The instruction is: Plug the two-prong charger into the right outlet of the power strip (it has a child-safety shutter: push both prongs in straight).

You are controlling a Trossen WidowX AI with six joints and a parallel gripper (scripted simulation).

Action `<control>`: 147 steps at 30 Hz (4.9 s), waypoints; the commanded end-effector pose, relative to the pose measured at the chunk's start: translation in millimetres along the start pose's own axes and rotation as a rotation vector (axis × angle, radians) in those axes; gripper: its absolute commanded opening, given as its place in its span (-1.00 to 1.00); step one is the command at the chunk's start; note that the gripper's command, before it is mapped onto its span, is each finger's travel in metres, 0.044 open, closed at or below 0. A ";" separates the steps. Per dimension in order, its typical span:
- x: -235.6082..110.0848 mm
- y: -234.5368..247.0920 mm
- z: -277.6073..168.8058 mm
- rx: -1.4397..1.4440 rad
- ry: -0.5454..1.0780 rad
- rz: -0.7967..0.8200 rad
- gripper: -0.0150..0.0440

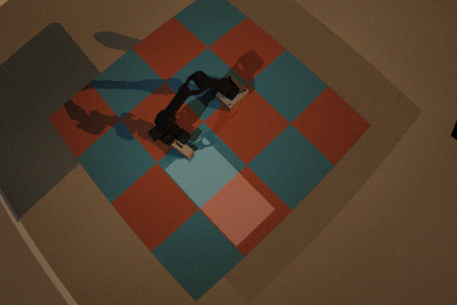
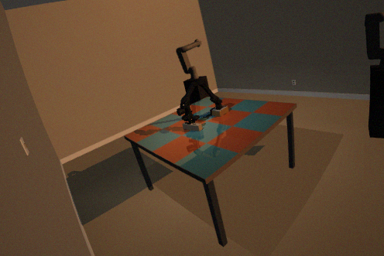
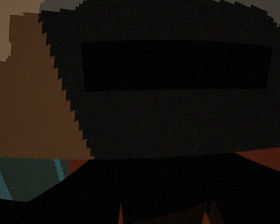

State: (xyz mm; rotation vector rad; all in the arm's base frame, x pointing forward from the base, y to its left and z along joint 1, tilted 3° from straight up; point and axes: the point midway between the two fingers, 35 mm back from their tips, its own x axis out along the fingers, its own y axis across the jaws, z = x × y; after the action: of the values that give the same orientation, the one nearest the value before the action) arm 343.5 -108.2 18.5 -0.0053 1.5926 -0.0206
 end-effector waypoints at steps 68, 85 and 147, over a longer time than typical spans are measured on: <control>1.8 0.1 -5.3 0.000 -0.019 -0.003 1.00; 2.6 0.2 -9.6 0.000 -0.030 -0.004 1.00; 8.3 -1.0 -64.6 0.000 -0.033 -0.005 1.00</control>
State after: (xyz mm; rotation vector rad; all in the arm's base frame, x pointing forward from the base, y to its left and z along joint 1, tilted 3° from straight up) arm 283.4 -109.3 12.4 -0.0097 1.5600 -0.0306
